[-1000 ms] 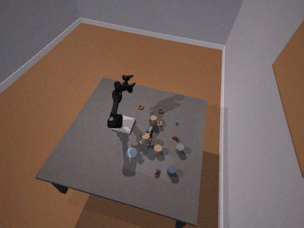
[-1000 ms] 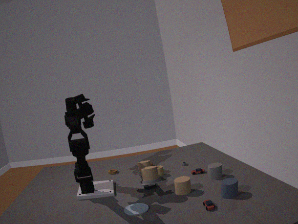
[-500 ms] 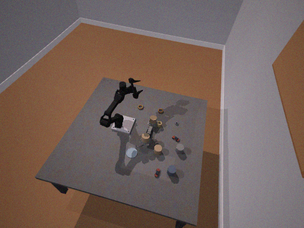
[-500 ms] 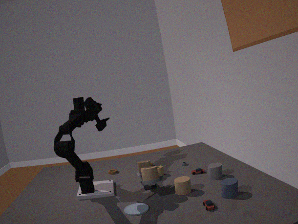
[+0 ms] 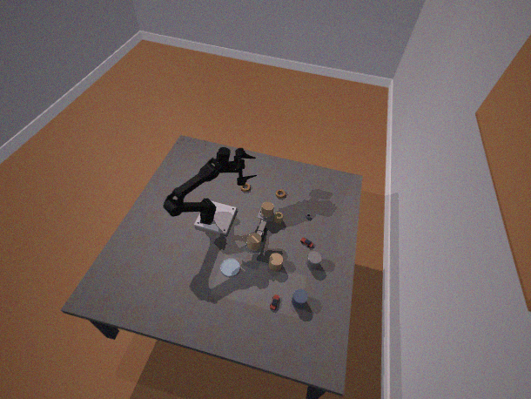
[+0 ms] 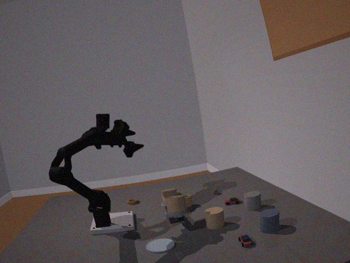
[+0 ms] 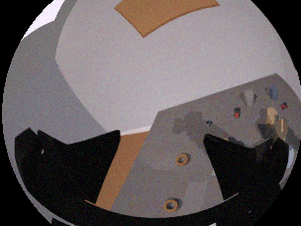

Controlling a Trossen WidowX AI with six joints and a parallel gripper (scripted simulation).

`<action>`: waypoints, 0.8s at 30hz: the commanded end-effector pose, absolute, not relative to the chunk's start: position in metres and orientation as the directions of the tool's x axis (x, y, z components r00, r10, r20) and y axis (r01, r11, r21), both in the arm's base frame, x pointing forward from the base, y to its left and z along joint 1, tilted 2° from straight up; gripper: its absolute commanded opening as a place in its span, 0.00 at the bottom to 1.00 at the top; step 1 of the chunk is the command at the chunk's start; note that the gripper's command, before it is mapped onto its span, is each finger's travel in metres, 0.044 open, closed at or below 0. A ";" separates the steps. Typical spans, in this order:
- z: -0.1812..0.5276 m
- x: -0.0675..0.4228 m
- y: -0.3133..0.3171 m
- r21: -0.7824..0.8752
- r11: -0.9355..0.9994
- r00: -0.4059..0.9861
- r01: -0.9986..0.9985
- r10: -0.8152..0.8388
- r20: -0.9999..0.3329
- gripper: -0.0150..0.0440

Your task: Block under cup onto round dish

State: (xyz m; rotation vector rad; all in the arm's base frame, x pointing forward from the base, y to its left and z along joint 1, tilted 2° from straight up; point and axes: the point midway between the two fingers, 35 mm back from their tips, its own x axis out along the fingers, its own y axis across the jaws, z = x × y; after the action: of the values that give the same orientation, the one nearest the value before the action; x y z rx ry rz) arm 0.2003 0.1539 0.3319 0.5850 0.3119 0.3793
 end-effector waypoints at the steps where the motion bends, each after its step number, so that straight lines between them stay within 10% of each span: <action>1: 0.322 0.211 0.128 0.485 0.852 0.904 -0.197 0.350 -0.247 1.00; 24: 0.251 0.190 -0.006 -0.001 0.994 0.740 0.105 -0.079 -0.668 1.00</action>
State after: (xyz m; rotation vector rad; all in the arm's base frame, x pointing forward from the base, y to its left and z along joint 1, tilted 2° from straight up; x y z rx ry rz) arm 0.2018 0.0099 0.2584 0.0745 0.6582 -0.0669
